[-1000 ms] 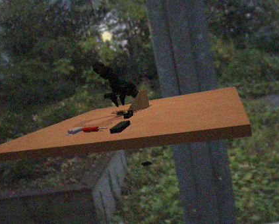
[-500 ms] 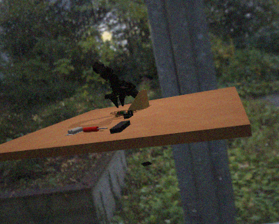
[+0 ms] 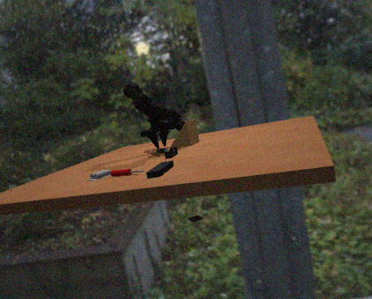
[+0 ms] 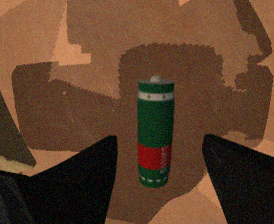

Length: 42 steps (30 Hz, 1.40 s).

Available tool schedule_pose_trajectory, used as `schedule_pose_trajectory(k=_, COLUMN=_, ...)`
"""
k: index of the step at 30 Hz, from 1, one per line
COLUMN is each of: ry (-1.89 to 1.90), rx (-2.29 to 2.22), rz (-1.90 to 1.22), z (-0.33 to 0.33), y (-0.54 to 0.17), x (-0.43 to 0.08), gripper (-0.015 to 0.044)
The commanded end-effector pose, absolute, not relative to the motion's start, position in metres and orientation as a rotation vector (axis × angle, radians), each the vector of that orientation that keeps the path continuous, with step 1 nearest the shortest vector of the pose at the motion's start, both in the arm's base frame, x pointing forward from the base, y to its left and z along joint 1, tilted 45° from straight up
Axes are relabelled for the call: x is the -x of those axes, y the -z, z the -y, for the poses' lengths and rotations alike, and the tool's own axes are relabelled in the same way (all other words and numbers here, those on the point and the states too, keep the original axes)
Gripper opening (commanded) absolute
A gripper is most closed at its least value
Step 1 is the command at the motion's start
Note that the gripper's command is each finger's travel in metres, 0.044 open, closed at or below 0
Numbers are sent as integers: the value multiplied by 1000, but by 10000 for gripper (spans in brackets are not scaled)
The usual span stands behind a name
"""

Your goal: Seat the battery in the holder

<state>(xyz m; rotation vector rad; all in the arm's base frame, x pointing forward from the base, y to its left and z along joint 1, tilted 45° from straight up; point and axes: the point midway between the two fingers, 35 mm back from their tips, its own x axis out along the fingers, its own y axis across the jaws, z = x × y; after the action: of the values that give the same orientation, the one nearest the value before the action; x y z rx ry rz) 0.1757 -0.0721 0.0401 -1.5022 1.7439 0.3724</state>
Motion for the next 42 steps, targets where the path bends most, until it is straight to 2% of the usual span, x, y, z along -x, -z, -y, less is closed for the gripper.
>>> schedule_pose_trajectory(k=1, ry=-372, rx=1511, rz=-1751, z=78, y=-35, x=-175, gripper=225)
schedule_pose_trajectory(k=13, ry=-368, rx=1513, rz=-1753, z=90, y=-25, x=-173, gripper=225)
schedule_pose_trajectory(k=18, ry=-368, rx=1513, rz=-1753, z=90, y=-25, x=-173, gripper=93)
schedule_pose_trajectory(k=23, ry=-368, rx=1513, rz=-1753, z=90, y=-25, x=-173, gripper=62)
schedule_pose_trajectory(k=42, ry=-378, rx=1518, rz=-1753, z=54, y=-60, x=-174, gripper=62)
